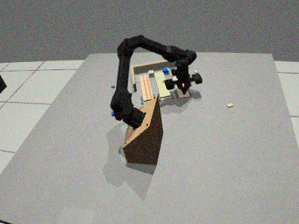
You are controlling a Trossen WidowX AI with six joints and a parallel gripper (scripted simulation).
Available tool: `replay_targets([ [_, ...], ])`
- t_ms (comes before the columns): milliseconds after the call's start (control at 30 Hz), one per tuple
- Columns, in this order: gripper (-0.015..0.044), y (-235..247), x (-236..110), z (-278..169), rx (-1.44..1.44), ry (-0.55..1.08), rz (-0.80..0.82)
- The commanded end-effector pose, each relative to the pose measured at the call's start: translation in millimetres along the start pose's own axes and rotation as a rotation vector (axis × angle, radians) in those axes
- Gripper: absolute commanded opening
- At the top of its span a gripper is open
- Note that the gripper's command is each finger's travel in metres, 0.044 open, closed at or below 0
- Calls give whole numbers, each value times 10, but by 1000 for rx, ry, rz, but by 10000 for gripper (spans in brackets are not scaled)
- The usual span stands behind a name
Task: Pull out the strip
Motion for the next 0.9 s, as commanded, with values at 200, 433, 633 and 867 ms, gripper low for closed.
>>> replay_targets([
  [200, 0, -26, 47, -231, 6, 24, -5],
  [433, 0, -39, 45, -337, 6, 24, -6],
  [633, 0, -49, 43, -427, 7, 25, -6],
  [867, 0, -62, 40, -536, 7, 25, -6],
])
Point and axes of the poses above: the point midway between the two fingers, 35 mm back from their tips, its own x axis out along the fingers, its own y axis across the jaws, z = x × y, the point moved 2 cm from there along -x, back along the fingers, and after that the axes turned 8 degrees about x, right-handed, at the moved point
